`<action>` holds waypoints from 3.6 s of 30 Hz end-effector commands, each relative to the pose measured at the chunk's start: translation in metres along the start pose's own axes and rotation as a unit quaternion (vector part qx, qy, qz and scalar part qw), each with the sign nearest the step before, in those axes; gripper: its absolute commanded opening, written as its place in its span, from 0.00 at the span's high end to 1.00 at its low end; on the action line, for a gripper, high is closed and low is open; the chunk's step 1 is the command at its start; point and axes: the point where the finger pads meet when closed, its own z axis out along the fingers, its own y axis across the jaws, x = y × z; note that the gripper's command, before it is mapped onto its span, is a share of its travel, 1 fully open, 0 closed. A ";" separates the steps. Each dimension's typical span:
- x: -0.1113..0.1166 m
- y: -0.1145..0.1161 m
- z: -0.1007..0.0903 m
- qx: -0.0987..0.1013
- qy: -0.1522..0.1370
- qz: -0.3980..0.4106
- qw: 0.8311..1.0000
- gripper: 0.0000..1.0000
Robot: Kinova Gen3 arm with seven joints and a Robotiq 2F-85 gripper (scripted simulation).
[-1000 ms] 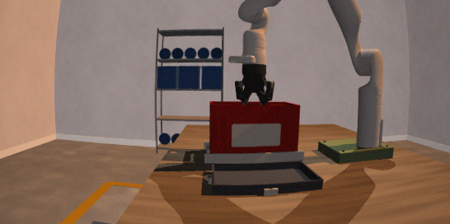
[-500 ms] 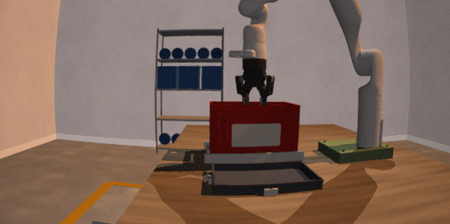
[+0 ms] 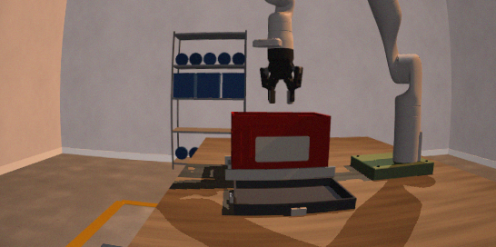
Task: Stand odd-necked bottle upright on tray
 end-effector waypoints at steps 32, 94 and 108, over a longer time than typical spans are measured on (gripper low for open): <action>0.005 0.000 -0.024 -0.003 0.006 -0.005 1.000 1.00; 0.008 0.120 -0.024 -0.003 0.006 -0.005 1.000 0.36; 0.008 0.120 -0.024 -0.003 0.006 -0.005 1.000 0.36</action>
